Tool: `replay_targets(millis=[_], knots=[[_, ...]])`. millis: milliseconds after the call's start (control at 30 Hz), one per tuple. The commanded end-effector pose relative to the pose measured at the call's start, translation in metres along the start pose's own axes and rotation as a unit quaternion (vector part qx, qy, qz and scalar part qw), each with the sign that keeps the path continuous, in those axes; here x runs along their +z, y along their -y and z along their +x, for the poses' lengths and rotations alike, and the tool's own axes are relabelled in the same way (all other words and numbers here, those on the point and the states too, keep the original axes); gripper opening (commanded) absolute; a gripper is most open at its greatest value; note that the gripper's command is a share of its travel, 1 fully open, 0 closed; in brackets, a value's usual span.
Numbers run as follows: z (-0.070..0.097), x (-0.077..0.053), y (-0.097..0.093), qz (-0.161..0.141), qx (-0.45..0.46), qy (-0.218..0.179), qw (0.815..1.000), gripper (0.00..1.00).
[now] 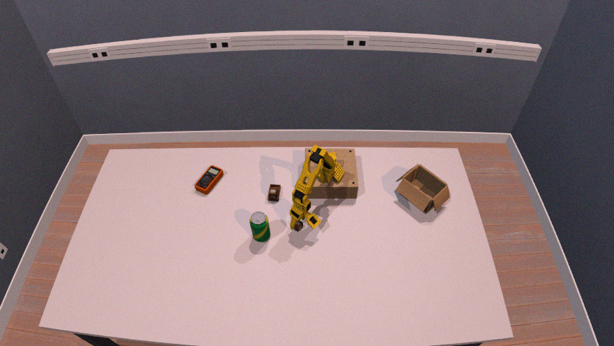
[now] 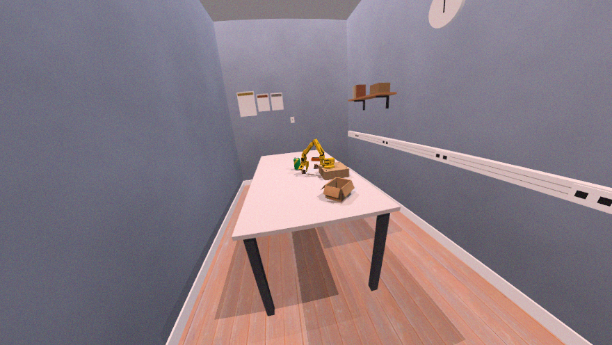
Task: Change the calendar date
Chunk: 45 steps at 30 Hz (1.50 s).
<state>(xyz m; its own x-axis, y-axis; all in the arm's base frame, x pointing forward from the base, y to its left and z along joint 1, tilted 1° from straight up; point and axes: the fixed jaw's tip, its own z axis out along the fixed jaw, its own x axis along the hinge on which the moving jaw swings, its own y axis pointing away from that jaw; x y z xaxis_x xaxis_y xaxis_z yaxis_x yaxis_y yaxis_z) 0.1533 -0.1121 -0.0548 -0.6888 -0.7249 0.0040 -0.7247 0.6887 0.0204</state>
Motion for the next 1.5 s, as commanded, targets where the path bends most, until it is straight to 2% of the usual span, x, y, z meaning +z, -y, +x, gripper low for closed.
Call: replay_targets(millis=[0,700,1467], knots=[[0.0004,0.0043,0.0004,0.002,0.006,0.001,1.0,0.35],[0.0004,0.0074,0.0008,0.002,0.006,0.001,1.0,0.34],[0.0004,0.0074,0.0089,0.002,0.006,0.001,1.0,0.23]])
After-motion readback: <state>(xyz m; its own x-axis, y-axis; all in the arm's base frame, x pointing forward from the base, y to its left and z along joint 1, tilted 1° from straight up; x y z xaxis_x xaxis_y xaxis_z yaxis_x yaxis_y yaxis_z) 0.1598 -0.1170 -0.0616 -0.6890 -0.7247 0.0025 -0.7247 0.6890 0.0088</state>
